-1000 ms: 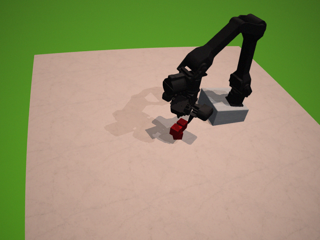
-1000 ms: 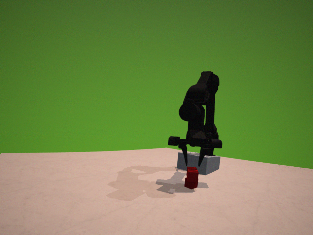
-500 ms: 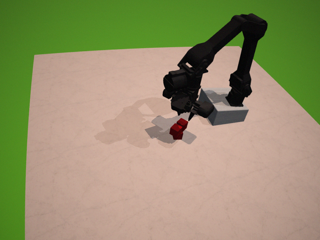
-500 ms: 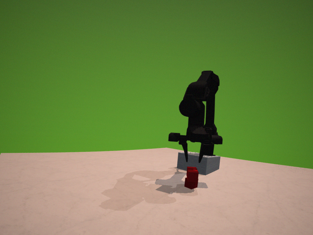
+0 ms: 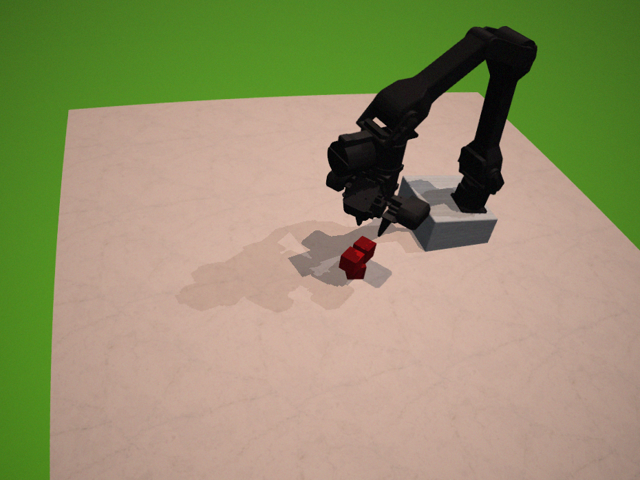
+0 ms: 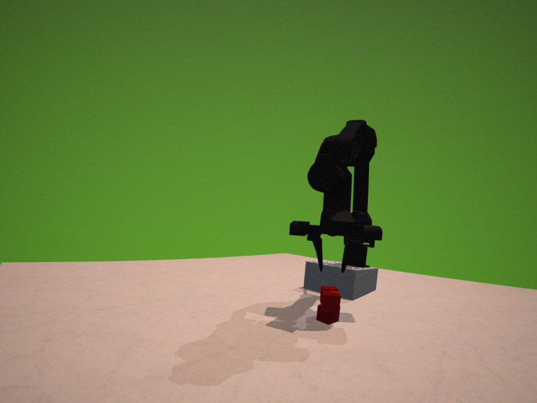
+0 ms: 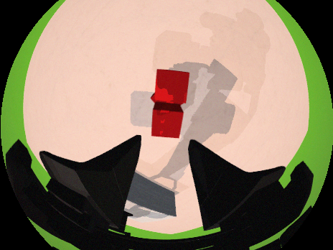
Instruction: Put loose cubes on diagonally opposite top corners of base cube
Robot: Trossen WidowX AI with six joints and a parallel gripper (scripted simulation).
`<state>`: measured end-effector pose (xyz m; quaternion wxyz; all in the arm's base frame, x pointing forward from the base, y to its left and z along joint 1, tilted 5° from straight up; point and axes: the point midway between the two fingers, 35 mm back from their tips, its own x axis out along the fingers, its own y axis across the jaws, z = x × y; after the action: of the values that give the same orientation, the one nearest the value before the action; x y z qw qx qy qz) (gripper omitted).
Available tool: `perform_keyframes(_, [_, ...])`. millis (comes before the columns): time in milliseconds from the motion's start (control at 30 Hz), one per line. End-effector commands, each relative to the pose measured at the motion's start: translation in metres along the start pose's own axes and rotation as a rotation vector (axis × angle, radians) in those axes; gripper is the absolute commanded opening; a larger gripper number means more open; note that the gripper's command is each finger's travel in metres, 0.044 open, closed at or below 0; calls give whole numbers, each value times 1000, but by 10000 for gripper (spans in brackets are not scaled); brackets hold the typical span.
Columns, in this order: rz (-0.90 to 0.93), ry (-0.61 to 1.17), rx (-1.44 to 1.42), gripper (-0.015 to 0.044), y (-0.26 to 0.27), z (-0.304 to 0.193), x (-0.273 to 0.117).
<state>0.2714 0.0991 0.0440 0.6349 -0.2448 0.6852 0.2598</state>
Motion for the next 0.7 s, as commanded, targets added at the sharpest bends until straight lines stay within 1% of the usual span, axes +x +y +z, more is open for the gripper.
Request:
perform_keyframes(0, [-7,-16,-4,205,-1,3,-8])
perform_keyframes(300, [-7,-16,-4,205,-1,3,-17])
perform_keyframes(600, [-7,-16,-4,205,-1,3,-17])
perform_keyframes(667, [-5,-12,-2,258,-1,2,-19])
